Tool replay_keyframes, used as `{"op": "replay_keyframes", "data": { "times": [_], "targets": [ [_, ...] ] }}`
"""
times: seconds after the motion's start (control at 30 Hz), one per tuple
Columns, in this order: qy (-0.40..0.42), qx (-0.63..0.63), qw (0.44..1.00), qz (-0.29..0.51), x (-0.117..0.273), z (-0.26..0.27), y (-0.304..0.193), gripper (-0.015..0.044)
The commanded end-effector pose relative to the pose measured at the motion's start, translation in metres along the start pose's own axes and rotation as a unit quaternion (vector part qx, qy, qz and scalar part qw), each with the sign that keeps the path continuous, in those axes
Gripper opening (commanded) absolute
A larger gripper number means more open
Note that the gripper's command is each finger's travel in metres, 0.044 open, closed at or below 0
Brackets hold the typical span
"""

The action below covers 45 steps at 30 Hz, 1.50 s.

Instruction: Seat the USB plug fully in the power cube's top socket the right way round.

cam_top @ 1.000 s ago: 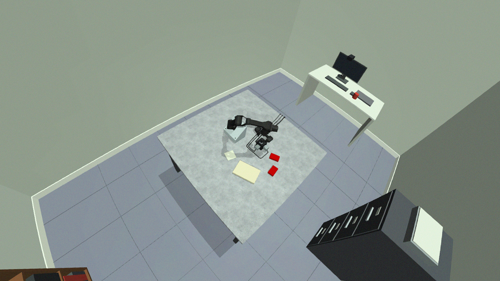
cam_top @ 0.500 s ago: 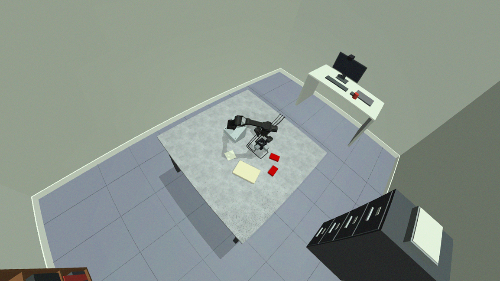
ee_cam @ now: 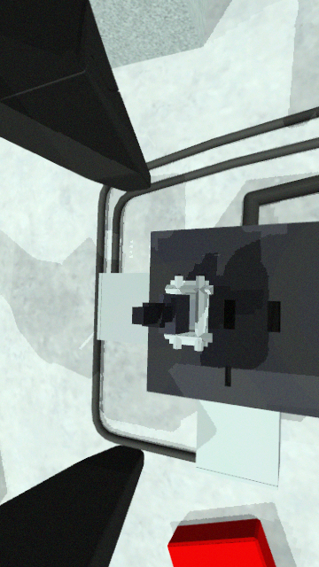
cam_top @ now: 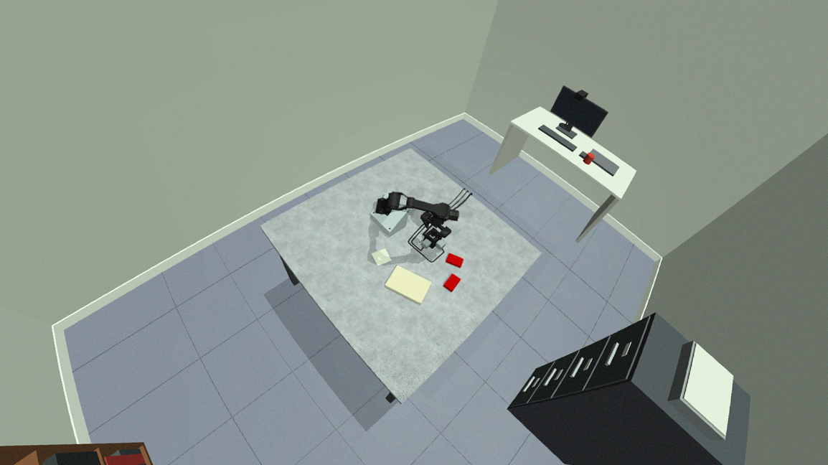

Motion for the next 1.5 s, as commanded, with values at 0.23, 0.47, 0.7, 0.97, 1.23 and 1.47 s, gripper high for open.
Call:
{"op": "replay_keyframes", "data": {
  "times": [0.23, 0.47, 0.7, 0.97, 1.23, 1.47],
  "targets": [
    [-0.001, 0.003, 1.000, 0.002, -0.0095, 0.0005, 0.0001, 0.0440],
    [0.000, 0.000, 1.000, 0.001, -0.0078, 0.0004, -0.0003, 0.0335],
    [0.000, 0.000, 1.000, 0.001, -0.0078, 0.0004, -0.0003, 0.0151],
    [0.000, 0.000, 1.000, 0.001, -0.0078, 0.0004, -0.0003, 0.0000],
    [0.000, 0.000, 1.000, 0.001, -0.0078, 0.0004, -0.0003, 0.0000],
    [0.000, 0.000, 1.000, 0.001, -0.0078, 0.0004, -0.0003, 0.0000]
  ]
}}
Point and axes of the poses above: the point midway between the two fingers, 35 mm back from their tips, its own x axis back along the fingers, its own z axis across the jaws, y = z × x, the point moved 6 cm from there along x, back along the fingers, and after that the axes turned 14 degrees about -x, right-handed, at the moved point
